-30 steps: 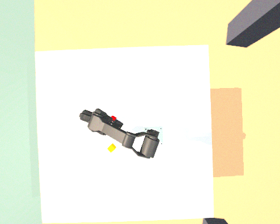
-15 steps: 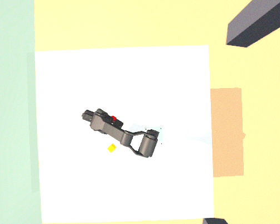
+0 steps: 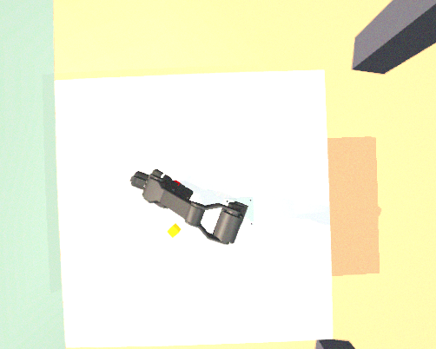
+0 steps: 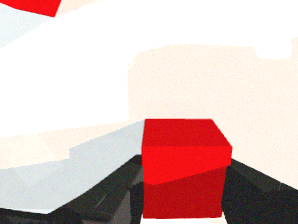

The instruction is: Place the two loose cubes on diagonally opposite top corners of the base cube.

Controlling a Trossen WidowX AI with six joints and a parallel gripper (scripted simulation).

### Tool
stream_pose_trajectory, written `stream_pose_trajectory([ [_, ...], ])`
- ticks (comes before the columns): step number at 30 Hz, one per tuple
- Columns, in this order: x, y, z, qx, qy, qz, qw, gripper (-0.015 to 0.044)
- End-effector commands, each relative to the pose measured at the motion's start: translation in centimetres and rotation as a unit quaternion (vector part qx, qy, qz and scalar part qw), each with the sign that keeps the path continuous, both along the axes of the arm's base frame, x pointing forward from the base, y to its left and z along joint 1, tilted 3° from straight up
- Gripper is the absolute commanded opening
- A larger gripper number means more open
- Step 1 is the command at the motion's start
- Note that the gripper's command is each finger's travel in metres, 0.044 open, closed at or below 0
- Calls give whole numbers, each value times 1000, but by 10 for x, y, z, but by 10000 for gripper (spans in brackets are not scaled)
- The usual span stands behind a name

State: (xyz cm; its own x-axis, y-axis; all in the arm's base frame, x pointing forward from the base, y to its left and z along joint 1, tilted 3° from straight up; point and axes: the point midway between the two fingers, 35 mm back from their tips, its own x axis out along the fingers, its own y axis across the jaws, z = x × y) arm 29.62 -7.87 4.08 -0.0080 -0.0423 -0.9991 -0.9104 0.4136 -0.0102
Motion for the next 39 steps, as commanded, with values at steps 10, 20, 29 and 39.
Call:
stream_pose_trajectory([
  [10, 3, -1, 18, -2, 2, 3, 1000, 105],
  [20, 6, 0, 50, -2, 2, 3, 1000, 105],
  [29, 6, 2, 78, -2, 2, 3, 1000, 105],
  [39, 2, 4, 108, -2, 2, 3, 1000, 105],
])
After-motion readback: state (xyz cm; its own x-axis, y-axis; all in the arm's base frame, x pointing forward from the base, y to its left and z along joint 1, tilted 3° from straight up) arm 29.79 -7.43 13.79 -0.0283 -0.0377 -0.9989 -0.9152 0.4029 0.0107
